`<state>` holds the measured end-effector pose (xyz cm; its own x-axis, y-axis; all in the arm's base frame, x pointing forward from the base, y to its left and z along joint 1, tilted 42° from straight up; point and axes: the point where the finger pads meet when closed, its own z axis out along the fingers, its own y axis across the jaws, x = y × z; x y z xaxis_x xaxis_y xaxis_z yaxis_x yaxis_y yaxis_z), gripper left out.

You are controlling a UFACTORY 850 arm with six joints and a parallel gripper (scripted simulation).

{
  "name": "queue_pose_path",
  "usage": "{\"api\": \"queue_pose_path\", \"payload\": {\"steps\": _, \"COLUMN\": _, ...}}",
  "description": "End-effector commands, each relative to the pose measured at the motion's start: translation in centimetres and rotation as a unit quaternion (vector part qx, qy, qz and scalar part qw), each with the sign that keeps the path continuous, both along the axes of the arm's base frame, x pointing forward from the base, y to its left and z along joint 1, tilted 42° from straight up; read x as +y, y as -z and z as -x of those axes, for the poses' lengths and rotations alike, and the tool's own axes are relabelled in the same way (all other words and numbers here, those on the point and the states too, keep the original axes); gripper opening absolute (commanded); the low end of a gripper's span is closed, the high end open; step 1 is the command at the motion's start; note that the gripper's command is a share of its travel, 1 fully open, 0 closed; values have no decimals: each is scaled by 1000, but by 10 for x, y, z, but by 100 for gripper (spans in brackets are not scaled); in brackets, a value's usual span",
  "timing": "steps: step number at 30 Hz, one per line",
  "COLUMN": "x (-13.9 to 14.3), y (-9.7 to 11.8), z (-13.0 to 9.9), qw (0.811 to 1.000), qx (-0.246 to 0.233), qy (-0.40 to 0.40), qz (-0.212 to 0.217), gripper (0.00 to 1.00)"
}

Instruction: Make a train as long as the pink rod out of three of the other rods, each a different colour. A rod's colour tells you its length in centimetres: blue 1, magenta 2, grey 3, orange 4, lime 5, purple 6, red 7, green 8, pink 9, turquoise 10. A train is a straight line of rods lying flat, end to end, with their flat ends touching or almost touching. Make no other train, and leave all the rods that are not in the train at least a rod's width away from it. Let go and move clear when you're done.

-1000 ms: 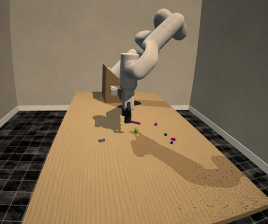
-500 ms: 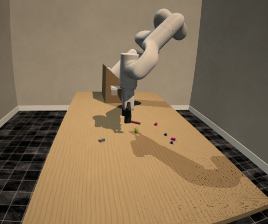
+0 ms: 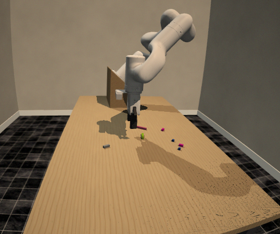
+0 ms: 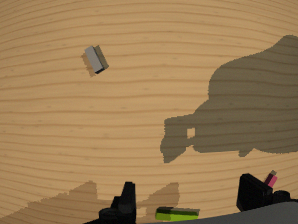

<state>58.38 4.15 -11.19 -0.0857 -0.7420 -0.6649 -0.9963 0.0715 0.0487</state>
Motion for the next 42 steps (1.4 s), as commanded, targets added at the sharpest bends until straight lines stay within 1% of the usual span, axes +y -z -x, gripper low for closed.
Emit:
{"api": "queue_pose_path", "payload": {"steps": 1, "x": -1, "y": -1, "z": -1, "qw": 1000, "qx": -1, "qy": 0, "qz": 0, "gripper": 100}}
{"api": "queue_pose_path", "payload": {"steps": 30, "x": -1, "y": -1, "z": -1, "qw": 1000, "qx": 0, "qy": 1, "qz": 0, "gripper": 100}}
{"api": "queue_pose_path", "payload": {"steps": 38, "x": 0, "y": -1, "z": -1, "qw": 1000, "qx": 9, "qy": 11, "qz": 0, "gripper": 100}}
{"api": "queue_pose_path", "payload": {"steps": 42, "x": 1, "y": -2, "z": -2, "qw": 999, "qx": 22, "qy": 26, "qz": 0, "gripper": 100}}
